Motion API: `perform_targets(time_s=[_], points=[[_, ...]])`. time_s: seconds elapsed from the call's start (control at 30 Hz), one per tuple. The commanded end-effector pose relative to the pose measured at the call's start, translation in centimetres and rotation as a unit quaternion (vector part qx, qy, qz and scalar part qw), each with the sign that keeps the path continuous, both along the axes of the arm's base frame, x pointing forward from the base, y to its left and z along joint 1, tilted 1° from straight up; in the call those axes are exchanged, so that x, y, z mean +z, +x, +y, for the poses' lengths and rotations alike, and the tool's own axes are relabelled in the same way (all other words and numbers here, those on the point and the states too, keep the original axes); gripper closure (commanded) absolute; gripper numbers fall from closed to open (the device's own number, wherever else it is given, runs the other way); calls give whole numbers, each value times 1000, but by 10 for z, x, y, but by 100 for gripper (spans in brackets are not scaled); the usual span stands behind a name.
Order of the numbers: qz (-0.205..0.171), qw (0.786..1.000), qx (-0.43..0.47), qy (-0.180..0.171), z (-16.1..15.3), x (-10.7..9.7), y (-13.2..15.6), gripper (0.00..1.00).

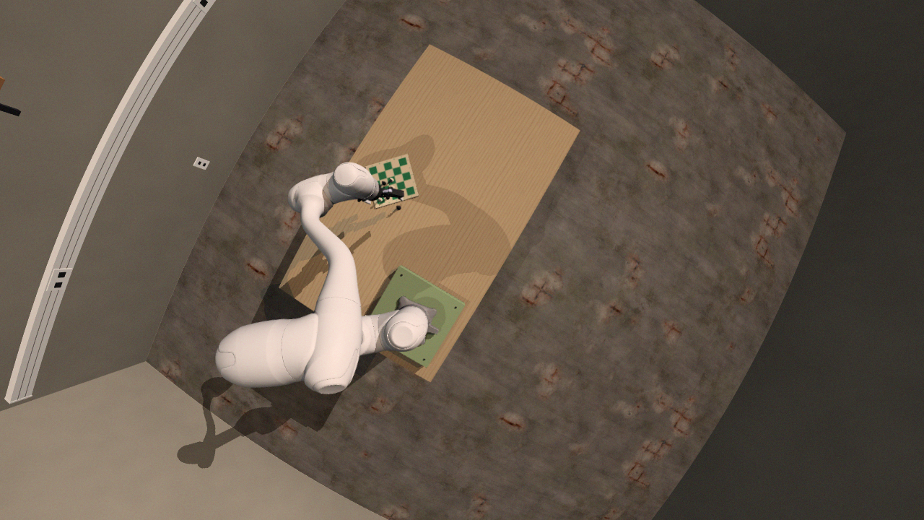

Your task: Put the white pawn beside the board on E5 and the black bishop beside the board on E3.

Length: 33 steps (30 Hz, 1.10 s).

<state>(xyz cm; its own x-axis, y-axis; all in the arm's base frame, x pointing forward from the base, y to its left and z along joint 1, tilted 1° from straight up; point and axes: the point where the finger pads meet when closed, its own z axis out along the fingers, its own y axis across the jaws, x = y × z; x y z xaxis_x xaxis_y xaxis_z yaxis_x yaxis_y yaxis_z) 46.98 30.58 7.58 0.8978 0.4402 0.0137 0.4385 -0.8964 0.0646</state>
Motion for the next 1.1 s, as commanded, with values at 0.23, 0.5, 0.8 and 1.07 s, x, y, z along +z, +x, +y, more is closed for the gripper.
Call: perform_targets(time_s=[0.23,0.5,0.8,1.07], points=[[19,940,341,-1,-29,0,-2,0],[31,826,563,5,-38,0,-3,0],[31,822,568,5,-38,0,-3,78],[31,822,568,5,-38,0,-3,78]])
